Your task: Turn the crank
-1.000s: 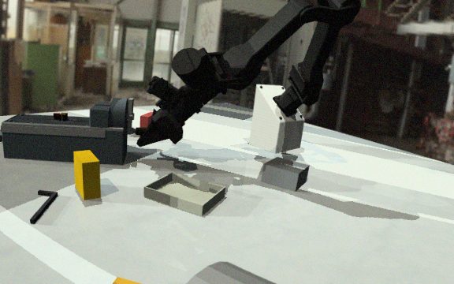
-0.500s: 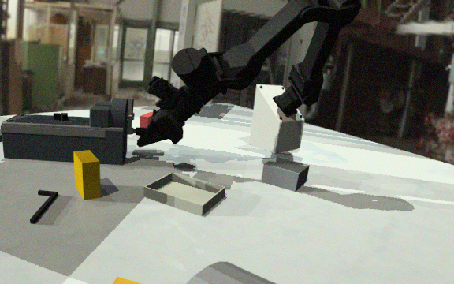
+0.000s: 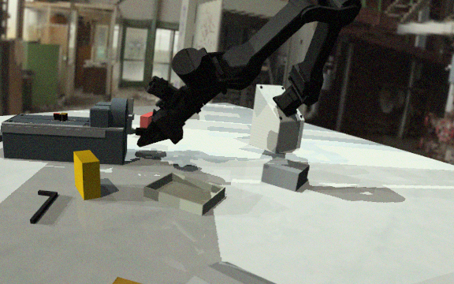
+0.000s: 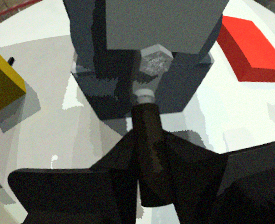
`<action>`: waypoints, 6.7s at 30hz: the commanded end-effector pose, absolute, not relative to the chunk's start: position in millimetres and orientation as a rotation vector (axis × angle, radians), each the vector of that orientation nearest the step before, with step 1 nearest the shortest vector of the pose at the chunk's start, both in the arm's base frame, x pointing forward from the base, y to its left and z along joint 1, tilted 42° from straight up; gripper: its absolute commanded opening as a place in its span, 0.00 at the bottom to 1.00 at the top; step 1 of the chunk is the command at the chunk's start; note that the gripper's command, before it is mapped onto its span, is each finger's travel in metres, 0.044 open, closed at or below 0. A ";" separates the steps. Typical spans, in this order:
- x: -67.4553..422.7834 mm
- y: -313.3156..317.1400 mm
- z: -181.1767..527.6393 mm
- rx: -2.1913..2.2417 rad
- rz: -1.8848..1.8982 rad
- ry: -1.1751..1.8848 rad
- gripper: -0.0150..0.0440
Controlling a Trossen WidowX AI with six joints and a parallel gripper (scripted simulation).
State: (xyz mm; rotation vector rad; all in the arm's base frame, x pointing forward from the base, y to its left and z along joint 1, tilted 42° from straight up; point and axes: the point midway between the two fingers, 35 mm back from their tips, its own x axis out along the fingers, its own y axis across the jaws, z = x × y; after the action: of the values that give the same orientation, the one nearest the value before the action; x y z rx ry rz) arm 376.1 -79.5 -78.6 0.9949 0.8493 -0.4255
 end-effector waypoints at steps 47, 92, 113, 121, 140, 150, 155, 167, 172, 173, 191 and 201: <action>383.7 -74.9 -68.6 0.997 -0.403 0.838 0.25; 386.5 -74.8 -61.0 0.997 -0.403 0.838 0.25; 388.2 -76.5 -53.7 0.997 -0.403 0.838 0.25; 388.6 -78.1 -49.7 0.997 -0.403 0.838 0.25; 386.5 -89.4 -36.0 0.996 -0.403 0.837 0.25; 380.8 -100.4 -30.5 0.995 -0.403 0.837 0.25; 377.1 -106.1 -29.6 0.995 -0.403 0.837 0.25; 370.2 -115.0 -30.5 0.994 -0.404 0.838 0.25; 367.8 -117.4 -31.8 0.994 -0.404 0.838 0.25; 367.3 -117.8 -32.1 0.994 -0.404 0.838 0.25; 362.2 -122.0 -36.0 0.994 -0.404 0.838 0.25; 360.8 -122.7 -37.8 0.994 -0.404 0.838 0.25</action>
State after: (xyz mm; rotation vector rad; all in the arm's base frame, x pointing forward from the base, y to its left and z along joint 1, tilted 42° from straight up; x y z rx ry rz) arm 367.0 -116.9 -34.1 0.9924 0.8362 -0.3800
